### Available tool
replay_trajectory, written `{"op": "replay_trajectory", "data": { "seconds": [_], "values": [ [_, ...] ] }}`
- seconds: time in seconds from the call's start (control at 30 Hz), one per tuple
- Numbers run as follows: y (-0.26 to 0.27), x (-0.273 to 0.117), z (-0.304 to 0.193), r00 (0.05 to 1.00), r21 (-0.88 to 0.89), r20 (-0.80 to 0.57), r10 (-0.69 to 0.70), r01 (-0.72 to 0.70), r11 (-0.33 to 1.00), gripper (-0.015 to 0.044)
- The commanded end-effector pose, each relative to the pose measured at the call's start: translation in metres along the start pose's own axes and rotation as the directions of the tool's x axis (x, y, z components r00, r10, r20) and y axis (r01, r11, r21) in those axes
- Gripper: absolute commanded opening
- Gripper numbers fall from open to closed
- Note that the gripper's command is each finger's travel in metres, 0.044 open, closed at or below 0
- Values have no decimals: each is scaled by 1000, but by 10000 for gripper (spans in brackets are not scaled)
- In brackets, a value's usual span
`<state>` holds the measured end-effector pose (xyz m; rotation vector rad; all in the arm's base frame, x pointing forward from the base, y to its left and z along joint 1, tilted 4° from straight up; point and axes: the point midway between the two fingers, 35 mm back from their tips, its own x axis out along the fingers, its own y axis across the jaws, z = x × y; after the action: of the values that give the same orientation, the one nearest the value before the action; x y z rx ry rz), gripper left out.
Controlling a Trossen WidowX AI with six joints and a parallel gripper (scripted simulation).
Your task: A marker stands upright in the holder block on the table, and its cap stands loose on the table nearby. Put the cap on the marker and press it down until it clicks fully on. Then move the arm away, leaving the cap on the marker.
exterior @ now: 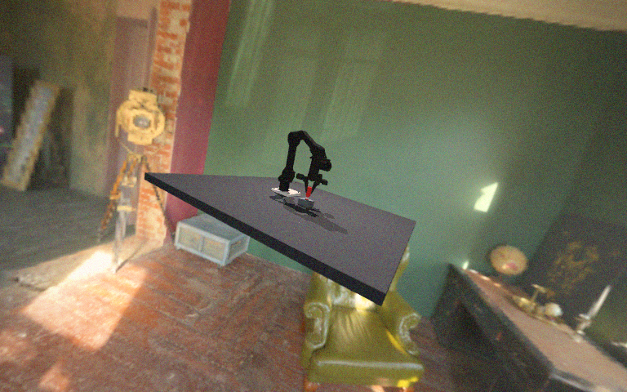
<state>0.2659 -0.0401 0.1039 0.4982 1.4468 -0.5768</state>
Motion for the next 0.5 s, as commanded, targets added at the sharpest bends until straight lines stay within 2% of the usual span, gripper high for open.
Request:
{"op": "replay_trajectory", "data": {
  "seconds": [0.0,0.4,0.47],
  "values": [
    [-1,2,-1,1000,-6,-1,-4,4,1000,0],
    [-1,3,-1,1000,-6,-1,-4,4,1000,0],
    [-1,2,-1,1000,0,-1,-1,1,1000,53]
  ]
}}
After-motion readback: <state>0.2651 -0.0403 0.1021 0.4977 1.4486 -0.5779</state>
